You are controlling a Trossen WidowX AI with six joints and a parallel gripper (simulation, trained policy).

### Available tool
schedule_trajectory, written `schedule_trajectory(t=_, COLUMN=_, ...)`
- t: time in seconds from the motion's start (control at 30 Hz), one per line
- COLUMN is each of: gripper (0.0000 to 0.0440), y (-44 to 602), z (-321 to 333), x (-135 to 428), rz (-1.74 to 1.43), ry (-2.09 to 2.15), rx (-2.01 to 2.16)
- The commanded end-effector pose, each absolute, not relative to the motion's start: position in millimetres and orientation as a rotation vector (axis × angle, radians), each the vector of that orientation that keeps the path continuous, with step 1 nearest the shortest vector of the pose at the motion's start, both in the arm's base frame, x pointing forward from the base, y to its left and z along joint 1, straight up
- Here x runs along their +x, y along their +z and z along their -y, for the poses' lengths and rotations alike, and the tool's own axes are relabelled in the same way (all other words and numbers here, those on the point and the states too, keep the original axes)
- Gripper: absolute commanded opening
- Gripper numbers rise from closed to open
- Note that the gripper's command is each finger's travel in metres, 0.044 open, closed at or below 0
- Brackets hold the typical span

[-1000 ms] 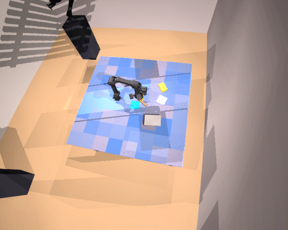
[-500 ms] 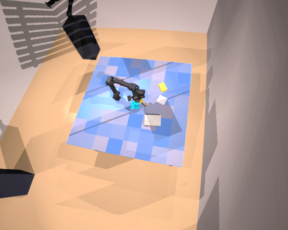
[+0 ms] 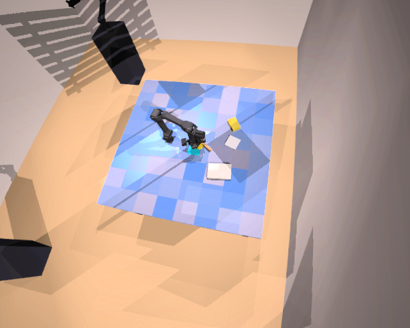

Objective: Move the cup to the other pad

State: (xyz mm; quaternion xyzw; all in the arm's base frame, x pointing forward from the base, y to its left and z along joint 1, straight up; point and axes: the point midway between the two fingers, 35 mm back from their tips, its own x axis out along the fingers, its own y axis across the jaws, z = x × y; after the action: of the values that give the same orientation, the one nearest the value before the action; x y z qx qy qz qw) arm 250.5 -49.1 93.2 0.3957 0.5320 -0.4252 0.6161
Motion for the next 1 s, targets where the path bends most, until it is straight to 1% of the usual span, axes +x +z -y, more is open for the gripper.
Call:
schedule_trajectory(t=0.0, gripper=0.0011, y=83.7, z=50.4, x=241.9, rz=-1.228, ry=-0.989, rx=0.923)
schedule_trajectory(t=0.27, gripper=0.0039, y=69.0, z=53.9, x=225.7, rz=-1.22, ry=-1.02, rx=0.939)
schedule_trajectory(t=0.4, gripper=0.0061, y=63.6, z=56.6, x=219.2, rz=-1.21, ry=-1.035, rx=0.946)
schedule_trajectory(t=0.5, gripper=0.0097, y=61.9, z=59.3, x=219.7, rz=-1.185, ry=-1.031, rx=0.955)
schedule_trajectory(t=0.6, gripper=0.0167, y=65.2, z=61.7, x=224.1, rz=-1.145, ry=-1.013, rx=0.979)
schedule_trajectory(t=0.63, gripper=0.0176, y=66.5, z=61.9, x=225.1, rz=-1.134, ry=-1.006, rx=0.986)
schedule_trajectory(t=0.97, gripper=0.0193, y=77.7, z=61.1, x=225.5, rz=-1.069, ry=-0.943, rx=1.029)
